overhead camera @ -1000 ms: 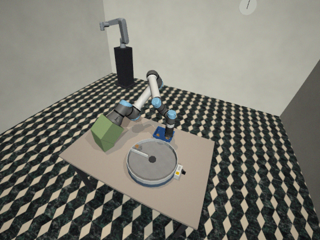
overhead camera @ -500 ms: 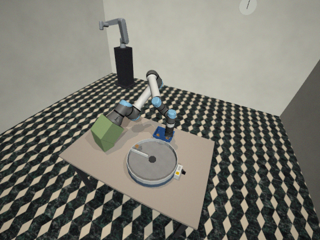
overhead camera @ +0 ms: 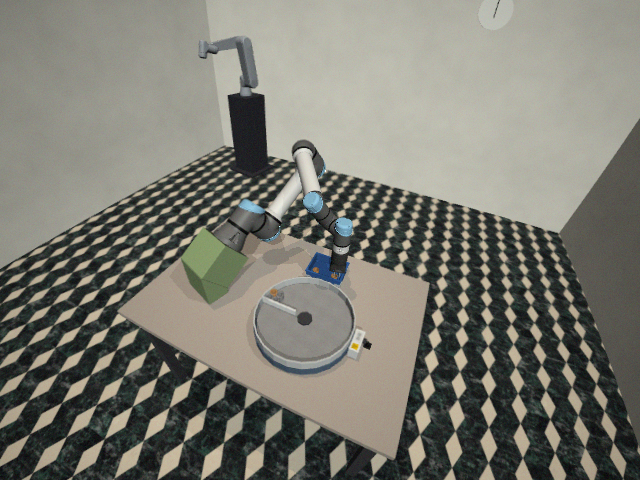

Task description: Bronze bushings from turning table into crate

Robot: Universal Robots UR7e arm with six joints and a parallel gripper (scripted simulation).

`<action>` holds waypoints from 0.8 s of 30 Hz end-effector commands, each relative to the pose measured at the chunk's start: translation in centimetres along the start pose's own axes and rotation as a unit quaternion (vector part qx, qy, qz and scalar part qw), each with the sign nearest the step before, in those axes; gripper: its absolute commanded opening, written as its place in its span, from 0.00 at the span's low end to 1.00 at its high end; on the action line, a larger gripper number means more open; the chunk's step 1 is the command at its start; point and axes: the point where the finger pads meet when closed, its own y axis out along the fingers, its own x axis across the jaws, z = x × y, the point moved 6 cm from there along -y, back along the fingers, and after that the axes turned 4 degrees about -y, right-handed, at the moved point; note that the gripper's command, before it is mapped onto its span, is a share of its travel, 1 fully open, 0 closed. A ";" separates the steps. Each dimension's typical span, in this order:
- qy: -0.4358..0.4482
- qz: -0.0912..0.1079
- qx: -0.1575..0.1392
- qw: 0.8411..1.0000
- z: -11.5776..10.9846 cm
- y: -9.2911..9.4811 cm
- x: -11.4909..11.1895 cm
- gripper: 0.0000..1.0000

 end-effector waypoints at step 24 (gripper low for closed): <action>0.000 -0.001 -0.001 1.000 0.0 -7.3 0.1 0.42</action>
